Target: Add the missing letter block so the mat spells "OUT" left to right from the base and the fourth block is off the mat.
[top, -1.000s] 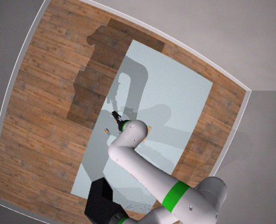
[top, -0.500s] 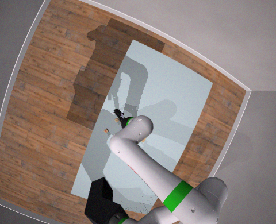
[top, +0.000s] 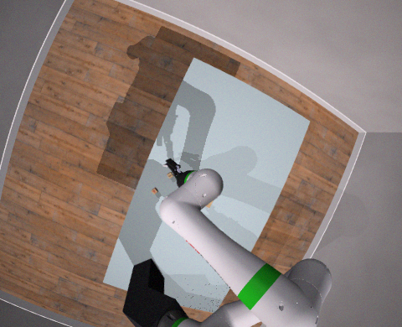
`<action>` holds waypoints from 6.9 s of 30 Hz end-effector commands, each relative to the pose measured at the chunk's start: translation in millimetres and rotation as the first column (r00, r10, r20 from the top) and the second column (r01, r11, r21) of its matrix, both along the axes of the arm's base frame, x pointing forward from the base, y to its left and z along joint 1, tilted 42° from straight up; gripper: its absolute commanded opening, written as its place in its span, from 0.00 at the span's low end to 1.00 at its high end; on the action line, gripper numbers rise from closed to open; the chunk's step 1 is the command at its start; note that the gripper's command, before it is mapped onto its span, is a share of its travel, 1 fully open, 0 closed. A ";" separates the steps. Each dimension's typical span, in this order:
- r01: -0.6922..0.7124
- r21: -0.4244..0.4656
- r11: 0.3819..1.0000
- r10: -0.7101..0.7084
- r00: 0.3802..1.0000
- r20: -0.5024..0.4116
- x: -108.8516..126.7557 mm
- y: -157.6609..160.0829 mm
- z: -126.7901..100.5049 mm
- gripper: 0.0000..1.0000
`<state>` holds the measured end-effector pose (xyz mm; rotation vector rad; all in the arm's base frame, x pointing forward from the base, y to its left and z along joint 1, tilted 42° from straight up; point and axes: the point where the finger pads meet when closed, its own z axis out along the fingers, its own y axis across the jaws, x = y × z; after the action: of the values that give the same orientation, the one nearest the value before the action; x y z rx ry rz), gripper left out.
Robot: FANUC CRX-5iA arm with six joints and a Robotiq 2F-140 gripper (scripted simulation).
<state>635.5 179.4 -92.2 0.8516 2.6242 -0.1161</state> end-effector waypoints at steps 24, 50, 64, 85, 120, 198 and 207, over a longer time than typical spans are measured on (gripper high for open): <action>0.000 0.000 1.000 0.000 1.000 0.000 0.0 0.2 0.1 1.00; 0.000 0.000 1.000 0.000 1.000 0.000 4.4 -171.2 39.7 1.00; 0.000 0.000 1.000 0.000 1.000 0.000 4.4 -171.2 39.7 1.00; 0.000 0.000 1.000 0.000 1.000 0.000 4.4 -171.2 39.7 1.00; 0.598 0.172 0.782 -0.612 0.790 0.039 2.3 -206.0 121.0 1.00; 0.808 0.291 -0.512 -0.853 -0.439 -0.282 -90.4 -201.8 303.8 1.00; 0.905 0.328 -0.270 -0.954 -0.204 -0.222 -67.0 -213.7 269.0 1.00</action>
<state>558.0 -29.3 191.5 2.8905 0.8098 0.0676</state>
